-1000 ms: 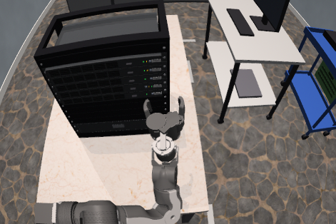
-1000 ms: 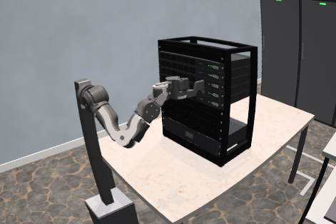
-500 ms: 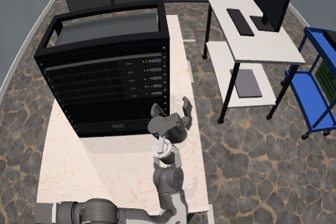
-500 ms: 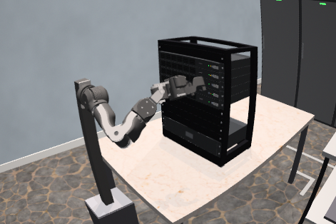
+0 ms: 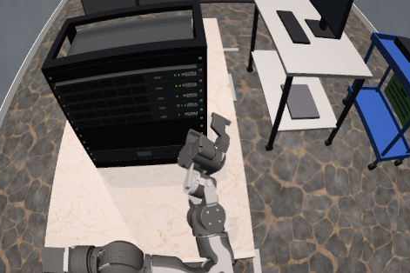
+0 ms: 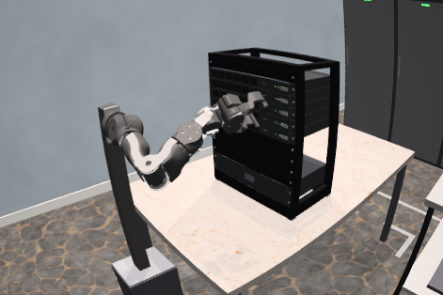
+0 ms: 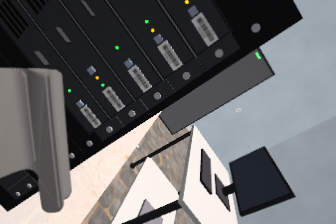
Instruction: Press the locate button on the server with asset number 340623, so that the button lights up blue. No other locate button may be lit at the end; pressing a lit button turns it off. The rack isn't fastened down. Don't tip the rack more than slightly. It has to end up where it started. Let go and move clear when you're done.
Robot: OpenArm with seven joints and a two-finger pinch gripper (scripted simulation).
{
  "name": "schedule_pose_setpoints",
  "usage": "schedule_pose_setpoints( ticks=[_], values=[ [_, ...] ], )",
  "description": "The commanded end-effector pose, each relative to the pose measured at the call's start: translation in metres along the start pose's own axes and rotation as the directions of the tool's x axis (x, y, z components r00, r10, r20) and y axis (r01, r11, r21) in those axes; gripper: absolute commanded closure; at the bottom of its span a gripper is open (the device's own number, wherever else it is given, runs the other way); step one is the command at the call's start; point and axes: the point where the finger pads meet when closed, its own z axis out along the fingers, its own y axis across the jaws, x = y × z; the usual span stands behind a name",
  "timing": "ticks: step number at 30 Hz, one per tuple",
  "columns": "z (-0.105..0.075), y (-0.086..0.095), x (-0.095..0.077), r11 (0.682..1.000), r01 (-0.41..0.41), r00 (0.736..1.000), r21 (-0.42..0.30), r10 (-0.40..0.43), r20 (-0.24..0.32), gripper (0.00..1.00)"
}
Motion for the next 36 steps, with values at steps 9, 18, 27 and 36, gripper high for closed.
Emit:
schedule_pose_setpoints(
  ticks=[9,18,27,36],
  values=[
    [0.001,-0.006,0.018,0.97,0.244,0.968,0.007,-0.243,-0.068,0.4],
    [0.004,-0.024,0.034,0.892,0.451,0.885,0.03,-0.442,-0.145,0.4],
    [0.005,-0.037,0.042,0.838,0.544,0.827,0.039,-0.528,-0.193,0.4],
    [0.005,-0.042,0.045,0.813,0.58,0.8,0.042,-0.56,-0.215,0.4]
  ],
)
